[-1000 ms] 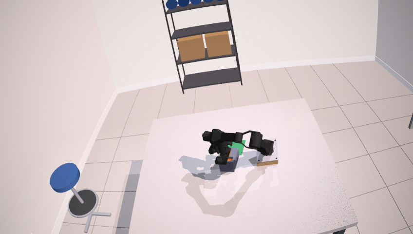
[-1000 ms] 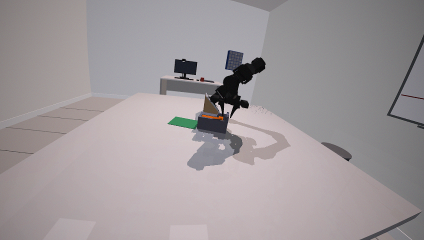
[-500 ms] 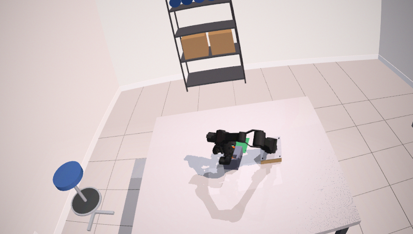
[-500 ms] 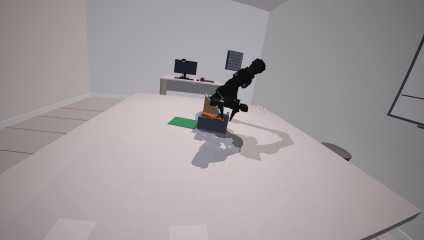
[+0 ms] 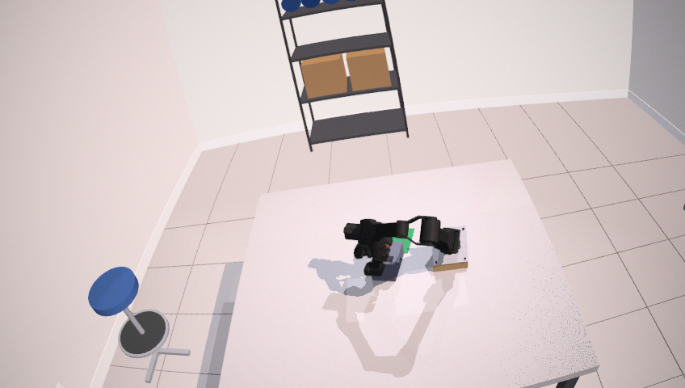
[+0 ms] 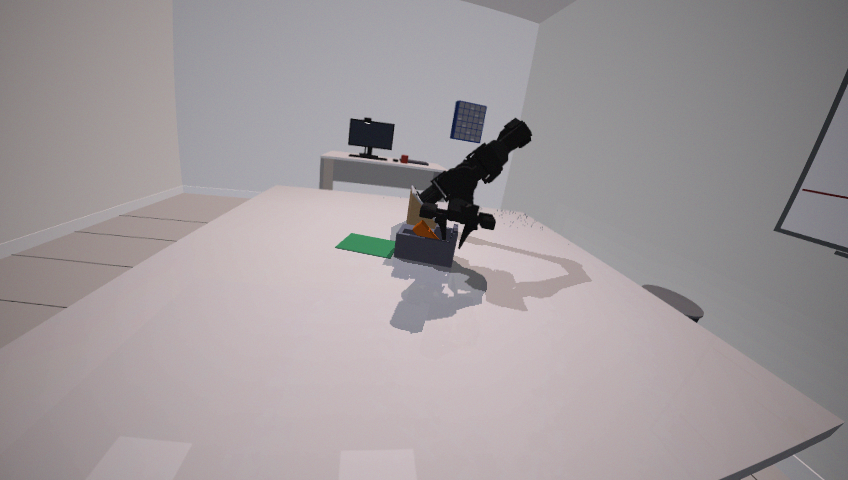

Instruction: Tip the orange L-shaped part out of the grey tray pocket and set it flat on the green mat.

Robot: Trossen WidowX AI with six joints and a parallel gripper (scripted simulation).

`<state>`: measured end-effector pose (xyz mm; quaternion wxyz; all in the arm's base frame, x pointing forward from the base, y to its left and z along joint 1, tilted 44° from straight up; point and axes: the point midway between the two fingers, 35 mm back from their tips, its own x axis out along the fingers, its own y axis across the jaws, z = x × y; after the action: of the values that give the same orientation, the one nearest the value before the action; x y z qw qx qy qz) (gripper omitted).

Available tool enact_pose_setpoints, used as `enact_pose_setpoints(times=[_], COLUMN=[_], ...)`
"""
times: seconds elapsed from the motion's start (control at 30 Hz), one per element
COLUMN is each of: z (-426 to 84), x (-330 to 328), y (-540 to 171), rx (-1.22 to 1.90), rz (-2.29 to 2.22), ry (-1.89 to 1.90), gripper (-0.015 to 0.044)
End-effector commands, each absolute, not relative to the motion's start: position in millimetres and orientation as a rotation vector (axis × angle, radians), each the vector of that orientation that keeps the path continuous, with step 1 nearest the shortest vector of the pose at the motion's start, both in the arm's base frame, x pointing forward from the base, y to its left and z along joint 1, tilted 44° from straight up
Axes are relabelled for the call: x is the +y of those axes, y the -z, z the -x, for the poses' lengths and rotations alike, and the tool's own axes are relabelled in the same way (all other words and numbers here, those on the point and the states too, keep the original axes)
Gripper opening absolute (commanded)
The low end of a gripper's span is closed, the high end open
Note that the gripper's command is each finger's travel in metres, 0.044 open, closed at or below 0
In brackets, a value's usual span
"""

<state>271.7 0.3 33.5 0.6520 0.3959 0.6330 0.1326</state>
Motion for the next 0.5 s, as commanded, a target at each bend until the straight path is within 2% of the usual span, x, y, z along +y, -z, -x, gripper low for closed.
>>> enact_pose_setpoints(times=[0.0, 0.47], z=[-270.1, -272.0], x=[3.7, 0.6], y=[-30.2, -36.0], rx=[1.446, 1.435], rz=[-0.897, -0.896], ry=[-0.305, -0.303], gripper=[0.018, 0.018])
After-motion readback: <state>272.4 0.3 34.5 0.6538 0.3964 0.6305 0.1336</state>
